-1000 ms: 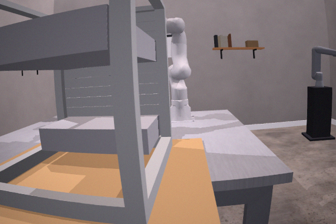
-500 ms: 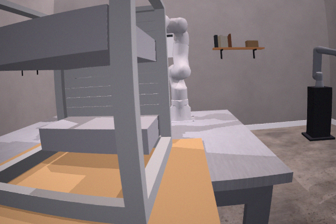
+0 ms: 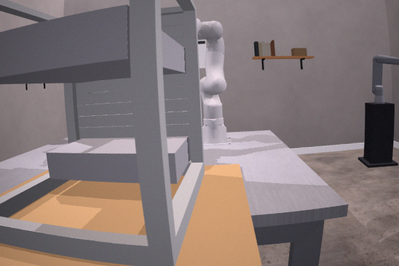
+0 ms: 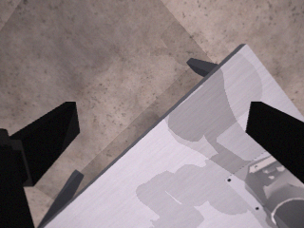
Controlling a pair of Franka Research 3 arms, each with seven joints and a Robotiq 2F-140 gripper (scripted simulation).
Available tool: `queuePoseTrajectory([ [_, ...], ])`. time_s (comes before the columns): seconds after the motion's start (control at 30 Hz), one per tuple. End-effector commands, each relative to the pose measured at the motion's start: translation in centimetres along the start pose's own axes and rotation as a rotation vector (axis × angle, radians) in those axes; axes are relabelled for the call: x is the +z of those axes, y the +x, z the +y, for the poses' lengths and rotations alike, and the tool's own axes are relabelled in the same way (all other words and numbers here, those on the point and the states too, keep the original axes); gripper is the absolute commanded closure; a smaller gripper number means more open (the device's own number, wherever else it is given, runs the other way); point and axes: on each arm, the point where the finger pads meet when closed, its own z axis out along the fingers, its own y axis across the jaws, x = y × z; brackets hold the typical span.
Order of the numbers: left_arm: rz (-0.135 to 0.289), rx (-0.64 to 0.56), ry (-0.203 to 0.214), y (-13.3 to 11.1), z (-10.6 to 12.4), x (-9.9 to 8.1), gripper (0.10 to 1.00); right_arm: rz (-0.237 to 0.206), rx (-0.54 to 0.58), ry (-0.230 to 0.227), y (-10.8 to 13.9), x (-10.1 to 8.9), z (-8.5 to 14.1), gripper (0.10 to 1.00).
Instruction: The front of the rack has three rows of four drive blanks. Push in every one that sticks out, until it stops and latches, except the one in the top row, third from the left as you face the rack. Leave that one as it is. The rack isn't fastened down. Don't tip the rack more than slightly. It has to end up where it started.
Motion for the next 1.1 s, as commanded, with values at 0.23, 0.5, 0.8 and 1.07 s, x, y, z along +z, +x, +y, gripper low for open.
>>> queuePoseTrajectory([
  [0.23,0.002,0.003,-0.002,0.0,0.2,-0.1,0.999,0.0,0.005,-0.002,0.0,0.0,0.2,0.098],
  [0.5,0.002,0.003,-0.002,0.7,0.2,-0.1,0.999,0.0,0.005,-0.002,0.0,0.0,0.2,0.098],
  [0.8,0.002,0.003,-0.002,3.7,0.2,-0.1,0.999,0.0,0.005,-0.002,0.0,0.0,0.2,0.098],
  [1.07,0.002,0.003,-0.002,8.5,0.3,-0.2,0.999,0.0,0.005,-0.002,0.0,0.0,0.2,0.098],
])
